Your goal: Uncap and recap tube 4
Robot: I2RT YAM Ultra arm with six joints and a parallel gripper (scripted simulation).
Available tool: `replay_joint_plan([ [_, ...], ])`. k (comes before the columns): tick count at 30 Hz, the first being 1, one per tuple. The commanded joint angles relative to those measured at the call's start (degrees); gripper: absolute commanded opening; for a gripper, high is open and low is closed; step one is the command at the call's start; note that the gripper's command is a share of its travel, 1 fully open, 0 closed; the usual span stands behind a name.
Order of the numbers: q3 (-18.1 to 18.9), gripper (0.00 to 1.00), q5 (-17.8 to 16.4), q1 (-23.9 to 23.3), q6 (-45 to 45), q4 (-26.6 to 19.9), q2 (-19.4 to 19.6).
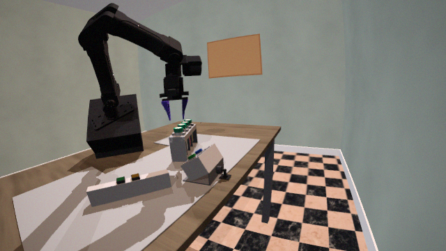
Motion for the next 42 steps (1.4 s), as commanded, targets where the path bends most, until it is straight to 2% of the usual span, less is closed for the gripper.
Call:
replay_joint_plan([
  [1,0.7,0.49,0.5,0.7,11.2,-0.2,-0.1],
  [6,0.7,0.49,0.5,0.7,11.2,-0.2,-0.1],
  [18,-4.4,0.49,-0.3,-4.8,3.6,11.3,1.0],
  [42,-3.8,0.49,-0.3,-5.0,3.3,12.0,2.1],
])
